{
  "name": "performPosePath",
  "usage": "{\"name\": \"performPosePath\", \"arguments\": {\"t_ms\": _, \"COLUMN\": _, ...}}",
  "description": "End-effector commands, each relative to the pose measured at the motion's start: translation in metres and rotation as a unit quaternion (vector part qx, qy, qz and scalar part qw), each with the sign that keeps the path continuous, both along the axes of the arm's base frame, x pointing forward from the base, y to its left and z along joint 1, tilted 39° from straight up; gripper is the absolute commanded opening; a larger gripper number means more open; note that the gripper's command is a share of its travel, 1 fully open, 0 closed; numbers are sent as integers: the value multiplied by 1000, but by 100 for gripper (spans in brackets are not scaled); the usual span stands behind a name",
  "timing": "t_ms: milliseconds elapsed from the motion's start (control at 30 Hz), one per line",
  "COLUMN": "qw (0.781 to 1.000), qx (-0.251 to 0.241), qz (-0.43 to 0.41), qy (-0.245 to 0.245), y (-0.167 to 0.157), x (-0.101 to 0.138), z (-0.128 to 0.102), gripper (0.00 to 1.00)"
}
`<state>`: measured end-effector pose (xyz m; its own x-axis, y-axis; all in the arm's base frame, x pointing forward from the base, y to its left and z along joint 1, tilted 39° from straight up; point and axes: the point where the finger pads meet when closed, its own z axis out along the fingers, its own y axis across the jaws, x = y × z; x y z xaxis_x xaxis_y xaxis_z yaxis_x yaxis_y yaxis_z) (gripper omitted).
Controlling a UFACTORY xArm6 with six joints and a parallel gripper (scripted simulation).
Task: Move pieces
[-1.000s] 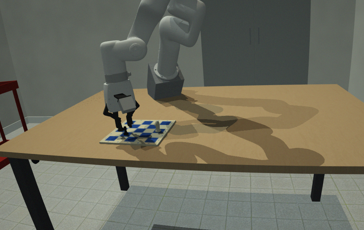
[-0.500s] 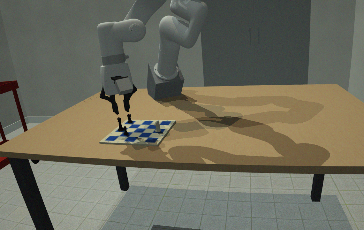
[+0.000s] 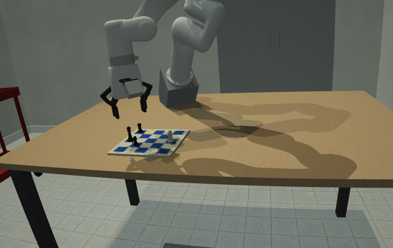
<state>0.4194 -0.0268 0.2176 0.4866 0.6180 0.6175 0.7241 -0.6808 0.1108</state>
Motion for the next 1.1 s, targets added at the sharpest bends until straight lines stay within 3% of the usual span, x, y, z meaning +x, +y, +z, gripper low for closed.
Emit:
{"name": "performPosePath", "arguments": {"t_ms": 0, "qw": 1000, "qx": -1, "qz": 0, "qy": -2, "y": -1, "x": 1, "z": 1, "gripper": 100}}
{"name": "performPosePath", "arguments": {"t_ms": 367, "qw": 1000, "qx": -7, "qz": 9, "qy": -6, "y": -2, "x": -1, "z": 1, "gripper": 100}}
{"name": "performPosePath", "arguments": {"t_ms": 733, "qw": 968, "qx": -125, "qz": 193, "qy": -97, "y": -38, "x": -30, "z": -19, "gripper": 100}}
{"name": "performPosePath", "arguments": {"t_ms": 900, "qw": 957, "qx": -143, "qz": 225, "qy": -115, "y": -39, "x": -31, "z": -20, "gripper": 100}}
{"name": "performPosePath", "arguments": {"t_ms": 933, "qw": 957, "qx": -143, "qz": 225, "qy": -115, "y": -39, "x": -31, "z": -20, "gripper": 42}}
{"name": "performPosePath", "arguments": {"t_ms": 1067, "qw": 957, "qx": -143, "qz": 225, "qy": -115, "y": -39, "x": -31, "z": -20, "gripper": 42}}
